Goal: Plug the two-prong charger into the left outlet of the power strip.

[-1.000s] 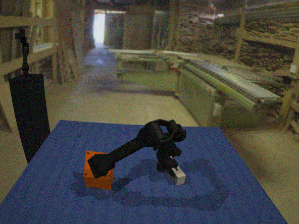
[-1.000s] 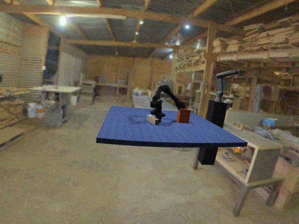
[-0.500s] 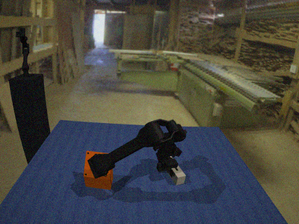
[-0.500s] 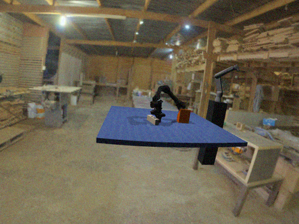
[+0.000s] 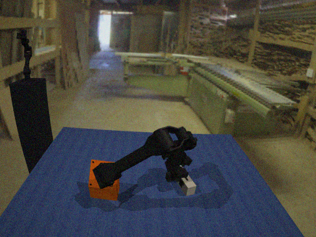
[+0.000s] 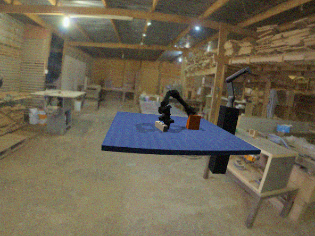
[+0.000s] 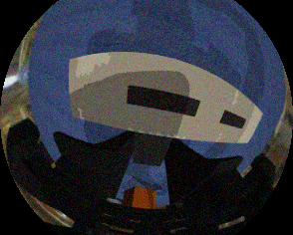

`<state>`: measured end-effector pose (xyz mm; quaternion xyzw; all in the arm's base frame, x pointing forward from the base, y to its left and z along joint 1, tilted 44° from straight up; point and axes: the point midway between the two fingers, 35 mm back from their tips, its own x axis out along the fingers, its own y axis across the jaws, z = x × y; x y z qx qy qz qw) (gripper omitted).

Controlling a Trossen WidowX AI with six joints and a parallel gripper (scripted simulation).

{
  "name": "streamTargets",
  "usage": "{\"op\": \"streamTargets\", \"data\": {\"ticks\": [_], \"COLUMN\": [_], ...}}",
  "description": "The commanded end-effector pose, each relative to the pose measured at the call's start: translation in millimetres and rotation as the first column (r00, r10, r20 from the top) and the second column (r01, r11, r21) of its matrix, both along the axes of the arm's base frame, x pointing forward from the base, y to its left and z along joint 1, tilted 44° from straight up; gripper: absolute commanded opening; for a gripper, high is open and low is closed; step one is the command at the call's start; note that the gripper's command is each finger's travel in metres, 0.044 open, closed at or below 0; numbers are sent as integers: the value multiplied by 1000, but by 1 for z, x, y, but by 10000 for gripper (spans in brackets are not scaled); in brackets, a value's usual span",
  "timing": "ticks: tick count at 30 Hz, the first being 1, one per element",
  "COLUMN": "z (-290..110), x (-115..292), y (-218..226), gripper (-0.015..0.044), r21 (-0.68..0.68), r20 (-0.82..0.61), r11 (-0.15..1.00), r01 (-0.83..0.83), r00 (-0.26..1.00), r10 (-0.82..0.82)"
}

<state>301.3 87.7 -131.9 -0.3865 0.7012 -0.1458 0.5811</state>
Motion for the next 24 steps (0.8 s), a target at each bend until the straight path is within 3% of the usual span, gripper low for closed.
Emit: {"op": "streamTargets", "data": {"ticks": [1,18,24], "z": [0,0,0], "x": [0,0,-1], "y": [0,0,0], "gripper": [0,440,440], "r21": [1,1,2], "r20": [2,2,4], "r11": [1000,1000,1000], "r01": [0,0,0], "r00": [1000,1000,1000], "r10": [0,0,0]}}
